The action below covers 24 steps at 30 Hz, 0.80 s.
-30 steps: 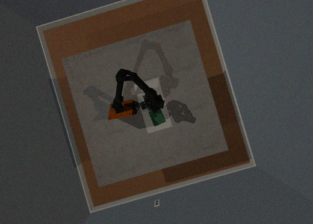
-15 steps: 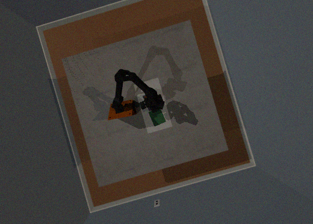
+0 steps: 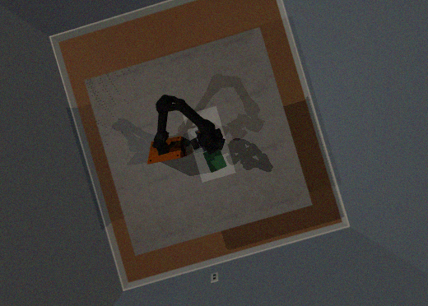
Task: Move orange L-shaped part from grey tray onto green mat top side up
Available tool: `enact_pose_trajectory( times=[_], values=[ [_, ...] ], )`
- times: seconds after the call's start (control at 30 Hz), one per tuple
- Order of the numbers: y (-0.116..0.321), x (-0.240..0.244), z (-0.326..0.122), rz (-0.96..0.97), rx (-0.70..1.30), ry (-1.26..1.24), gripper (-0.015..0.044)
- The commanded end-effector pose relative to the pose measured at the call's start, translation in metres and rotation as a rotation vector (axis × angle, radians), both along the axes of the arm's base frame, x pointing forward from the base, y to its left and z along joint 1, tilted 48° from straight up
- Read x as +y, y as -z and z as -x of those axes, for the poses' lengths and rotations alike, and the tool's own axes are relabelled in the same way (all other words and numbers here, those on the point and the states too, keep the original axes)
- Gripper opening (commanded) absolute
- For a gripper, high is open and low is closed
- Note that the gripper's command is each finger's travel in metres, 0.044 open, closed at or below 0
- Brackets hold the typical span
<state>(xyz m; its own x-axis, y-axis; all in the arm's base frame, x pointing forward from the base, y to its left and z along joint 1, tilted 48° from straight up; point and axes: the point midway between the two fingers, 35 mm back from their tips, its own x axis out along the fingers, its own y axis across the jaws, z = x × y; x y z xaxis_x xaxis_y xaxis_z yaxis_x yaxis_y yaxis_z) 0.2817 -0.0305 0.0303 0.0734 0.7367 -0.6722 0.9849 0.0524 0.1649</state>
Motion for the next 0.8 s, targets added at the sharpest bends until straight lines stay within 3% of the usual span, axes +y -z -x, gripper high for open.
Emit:
enact_pose_trajectory(
  times=[0.0,0.77],
  values=[
    [0.001,-0.004,-0.002,0.01,-0.006,-0.005,0.0],
    [0.074,-0.069,-0.01,0.014,-0.008,-0.006,0.0]
  ],
)
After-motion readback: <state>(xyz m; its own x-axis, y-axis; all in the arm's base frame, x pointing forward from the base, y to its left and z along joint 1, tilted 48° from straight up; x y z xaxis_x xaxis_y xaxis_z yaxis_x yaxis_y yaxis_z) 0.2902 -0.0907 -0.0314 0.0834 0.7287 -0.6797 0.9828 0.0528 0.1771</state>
